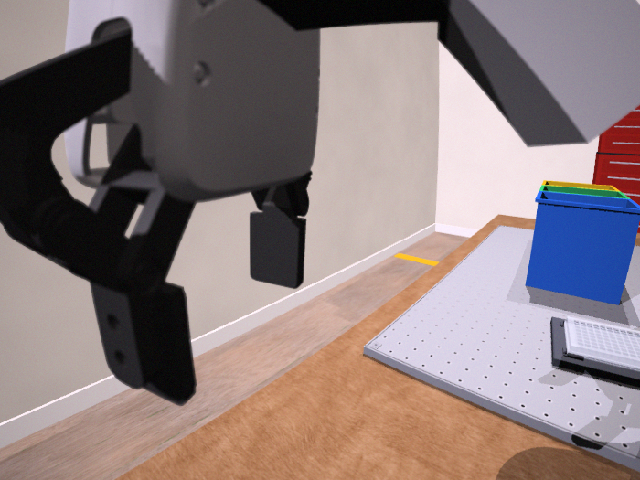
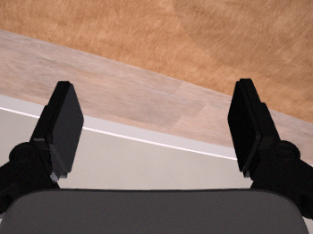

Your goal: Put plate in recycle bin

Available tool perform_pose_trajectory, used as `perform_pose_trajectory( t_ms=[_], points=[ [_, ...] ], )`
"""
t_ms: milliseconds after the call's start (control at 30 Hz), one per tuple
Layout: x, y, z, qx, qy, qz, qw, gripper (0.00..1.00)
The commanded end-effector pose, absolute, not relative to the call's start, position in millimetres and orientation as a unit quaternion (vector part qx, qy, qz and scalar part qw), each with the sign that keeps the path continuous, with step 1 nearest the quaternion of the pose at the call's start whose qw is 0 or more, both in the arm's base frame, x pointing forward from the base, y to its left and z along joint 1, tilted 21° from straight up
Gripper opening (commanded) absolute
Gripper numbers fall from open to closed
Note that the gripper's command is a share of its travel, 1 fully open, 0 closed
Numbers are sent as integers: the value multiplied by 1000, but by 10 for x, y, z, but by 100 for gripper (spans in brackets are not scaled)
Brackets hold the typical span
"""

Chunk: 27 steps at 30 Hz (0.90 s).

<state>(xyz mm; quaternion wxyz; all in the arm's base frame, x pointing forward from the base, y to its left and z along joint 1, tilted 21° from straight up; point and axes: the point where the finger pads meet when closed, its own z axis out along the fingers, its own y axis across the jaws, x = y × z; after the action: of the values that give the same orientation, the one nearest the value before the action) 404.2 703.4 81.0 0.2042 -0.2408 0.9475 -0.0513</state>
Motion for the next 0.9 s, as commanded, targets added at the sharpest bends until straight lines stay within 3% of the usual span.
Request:
perform_pose_trajectory(
  t_ms=[0,533,867],
  points=[
    [4042,7044,825,-241,947,-50,205,100],
    [4042,7044,825,-241,947,-50,205,100],
    [4032,6818,869,-112,968,-31,222,100]
  ],
)
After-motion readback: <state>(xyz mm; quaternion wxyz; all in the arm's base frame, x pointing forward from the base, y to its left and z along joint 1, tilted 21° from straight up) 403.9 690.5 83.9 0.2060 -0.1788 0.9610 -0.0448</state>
